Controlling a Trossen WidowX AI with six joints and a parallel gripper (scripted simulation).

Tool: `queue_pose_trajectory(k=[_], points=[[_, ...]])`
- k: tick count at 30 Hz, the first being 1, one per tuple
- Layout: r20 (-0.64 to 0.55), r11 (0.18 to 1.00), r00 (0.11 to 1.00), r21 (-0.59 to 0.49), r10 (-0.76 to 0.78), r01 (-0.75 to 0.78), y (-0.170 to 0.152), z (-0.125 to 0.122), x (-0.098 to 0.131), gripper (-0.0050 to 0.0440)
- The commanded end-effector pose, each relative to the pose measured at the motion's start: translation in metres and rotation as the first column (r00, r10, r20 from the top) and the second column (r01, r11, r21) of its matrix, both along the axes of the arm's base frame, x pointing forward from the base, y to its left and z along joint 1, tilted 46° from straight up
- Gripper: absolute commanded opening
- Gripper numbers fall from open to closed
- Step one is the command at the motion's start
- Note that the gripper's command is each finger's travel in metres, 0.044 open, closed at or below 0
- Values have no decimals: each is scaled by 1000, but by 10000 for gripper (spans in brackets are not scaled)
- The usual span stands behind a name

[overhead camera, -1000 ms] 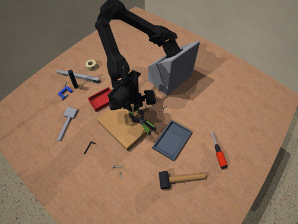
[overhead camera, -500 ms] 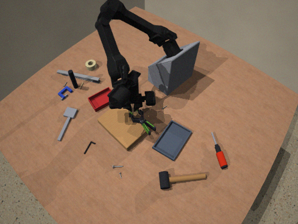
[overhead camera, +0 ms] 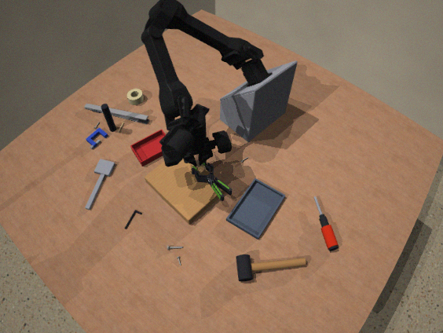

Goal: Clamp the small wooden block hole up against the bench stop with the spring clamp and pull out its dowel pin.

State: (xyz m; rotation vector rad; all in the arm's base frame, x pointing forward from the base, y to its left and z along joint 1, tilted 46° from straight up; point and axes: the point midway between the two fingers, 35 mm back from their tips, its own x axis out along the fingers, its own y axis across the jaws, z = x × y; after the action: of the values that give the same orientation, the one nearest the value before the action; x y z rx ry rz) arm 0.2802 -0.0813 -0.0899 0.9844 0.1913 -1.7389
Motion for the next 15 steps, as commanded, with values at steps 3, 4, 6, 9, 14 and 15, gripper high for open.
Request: queue_pose_trajectory(k=[3, 4, 6, 9, 14, 15], points=[[-105, 994, 989, 17, 105, -104, 2, 1, 0, 0], [-123, 992, 985, 22, 123, -122, 2, 2, 0, 0], [-171, 985, 970, 34, 170, -167, 2, 2, 0, 0], [-190, 982, 963, 40, 190, -186, 2, 2, 0, 0], [-287, 957, 913, 76, 289, -279, 2, 2, 0, 0], [-308, 951, 899, 85, 310, -299, 2, 2, 0, 0]])
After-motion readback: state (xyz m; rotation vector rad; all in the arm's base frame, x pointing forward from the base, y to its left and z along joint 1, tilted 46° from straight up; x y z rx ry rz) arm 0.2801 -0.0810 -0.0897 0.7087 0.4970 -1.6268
